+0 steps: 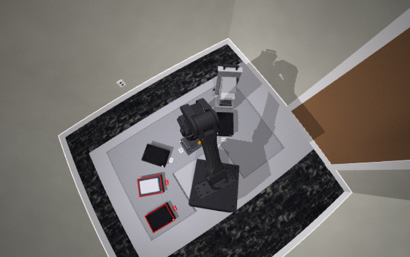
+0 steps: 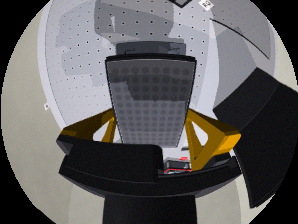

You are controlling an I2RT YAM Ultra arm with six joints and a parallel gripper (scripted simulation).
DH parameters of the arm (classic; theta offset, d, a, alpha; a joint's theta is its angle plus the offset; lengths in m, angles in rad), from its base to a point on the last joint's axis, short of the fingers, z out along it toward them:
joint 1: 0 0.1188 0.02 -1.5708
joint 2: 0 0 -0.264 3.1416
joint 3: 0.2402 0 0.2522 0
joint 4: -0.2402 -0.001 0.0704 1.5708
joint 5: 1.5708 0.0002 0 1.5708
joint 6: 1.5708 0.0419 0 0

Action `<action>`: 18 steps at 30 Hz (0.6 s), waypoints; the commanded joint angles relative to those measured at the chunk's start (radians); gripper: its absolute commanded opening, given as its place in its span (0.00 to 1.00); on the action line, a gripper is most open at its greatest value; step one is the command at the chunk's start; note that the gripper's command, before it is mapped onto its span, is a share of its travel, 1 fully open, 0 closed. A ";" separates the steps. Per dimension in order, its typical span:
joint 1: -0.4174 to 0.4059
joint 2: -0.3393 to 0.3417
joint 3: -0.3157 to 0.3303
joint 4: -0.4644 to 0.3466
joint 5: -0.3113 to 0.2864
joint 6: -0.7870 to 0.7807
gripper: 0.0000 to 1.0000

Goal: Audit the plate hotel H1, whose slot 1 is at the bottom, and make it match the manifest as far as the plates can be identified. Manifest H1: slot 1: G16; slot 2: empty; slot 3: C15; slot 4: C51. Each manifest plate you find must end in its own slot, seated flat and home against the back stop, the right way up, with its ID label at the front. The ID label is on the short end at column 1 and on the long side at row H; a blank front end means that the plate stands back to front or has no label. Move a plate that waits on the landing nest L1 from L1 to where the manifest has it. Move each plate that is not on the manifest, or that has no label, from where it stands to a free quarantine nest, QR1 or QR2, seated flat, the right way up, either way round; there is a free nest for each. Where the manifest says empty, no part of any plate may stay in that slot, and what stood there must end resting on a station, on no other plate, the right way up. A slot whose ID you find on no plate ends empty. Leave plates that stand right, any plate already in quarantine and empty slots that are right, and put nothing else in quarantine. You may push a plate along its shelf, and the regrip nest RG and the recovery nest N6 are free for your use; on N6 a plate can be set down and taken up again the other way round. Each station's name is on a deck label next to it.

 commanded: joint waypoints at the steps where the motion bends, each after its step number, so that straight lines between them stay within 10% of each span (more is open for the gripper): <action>1: -0.001 0.027 0.007 0.039 0.000 -0.007 0.86; 18: -0.004 0.041 0.004 0.057 -0.001 -0.009 0.86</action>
